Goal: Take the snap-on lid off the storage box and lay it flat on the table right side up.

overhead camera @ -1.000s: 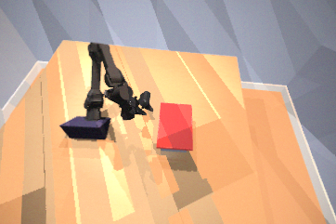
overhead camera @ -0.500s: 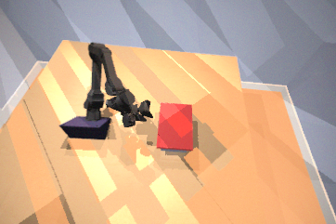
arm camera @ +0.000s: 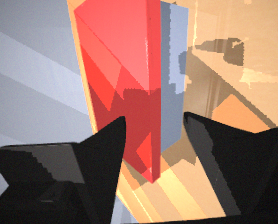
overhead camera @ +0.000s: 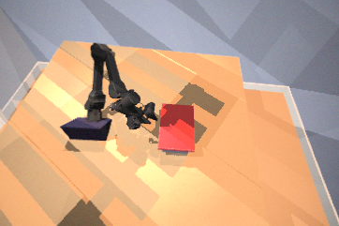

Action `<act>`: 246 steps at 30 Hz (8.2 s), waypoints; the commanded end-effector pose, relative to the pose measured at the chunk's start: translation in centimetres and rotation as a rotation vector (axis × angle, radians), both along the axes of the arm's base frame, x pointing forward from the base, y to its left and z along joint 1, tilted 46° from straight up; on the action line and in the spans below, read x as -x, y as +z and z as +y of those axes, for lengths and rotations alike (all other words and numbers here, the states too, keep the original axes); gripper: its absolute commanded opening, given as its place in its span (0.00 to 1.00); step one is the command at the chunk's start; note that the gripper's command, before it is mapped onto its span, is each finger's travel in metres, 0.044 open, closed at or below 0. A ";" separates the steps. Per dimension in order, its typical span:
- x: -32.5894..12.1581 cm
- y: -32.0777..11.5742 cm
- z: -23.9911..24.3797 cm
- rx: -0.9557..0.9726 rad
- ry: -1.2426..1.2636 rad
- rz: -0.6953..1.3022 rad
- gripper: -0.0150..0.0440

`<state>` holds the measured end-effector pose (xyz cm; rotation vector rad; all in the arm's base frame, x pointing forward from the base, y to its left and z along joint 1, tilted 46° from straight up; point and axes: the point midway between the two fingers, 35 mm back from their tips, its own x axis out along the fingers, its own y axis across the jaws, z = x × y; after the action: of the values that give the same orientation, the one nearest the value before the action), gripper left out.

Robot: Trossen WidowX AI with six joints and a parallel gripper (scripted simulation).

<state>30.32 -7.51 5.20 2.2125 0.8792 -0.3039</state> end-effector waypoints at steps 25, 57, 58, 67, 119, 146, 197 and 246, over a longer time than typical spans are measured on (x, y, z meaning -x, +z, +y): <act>-3.4 -2.0 2.4 -0.006 -0.005 0.000 0.65; -3.9 -2.0 2.8 -0.009 -0.005 -0.008 0.25; -3.9 -2.0 2.8 -0.009 -0.005 -0.008 0.25; -3.9 -1.9 2.6 -0.009 -0.005 -0.008 0.25; -3.8 -1.2 1.9 -0.009 -0.005 -0.008 0.25; -3.9 -1.1 1.8 -0.009 -0.005 -0.003 0.25; -4.3 -1.1 1.8 -0.009 -0.005 -0.004 0.25; -4.8 0.5 0.2 -0.009 -0.007 -0.004 0.25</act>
<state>34.99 -6.78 5.17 2.2252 0.8833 -0.3073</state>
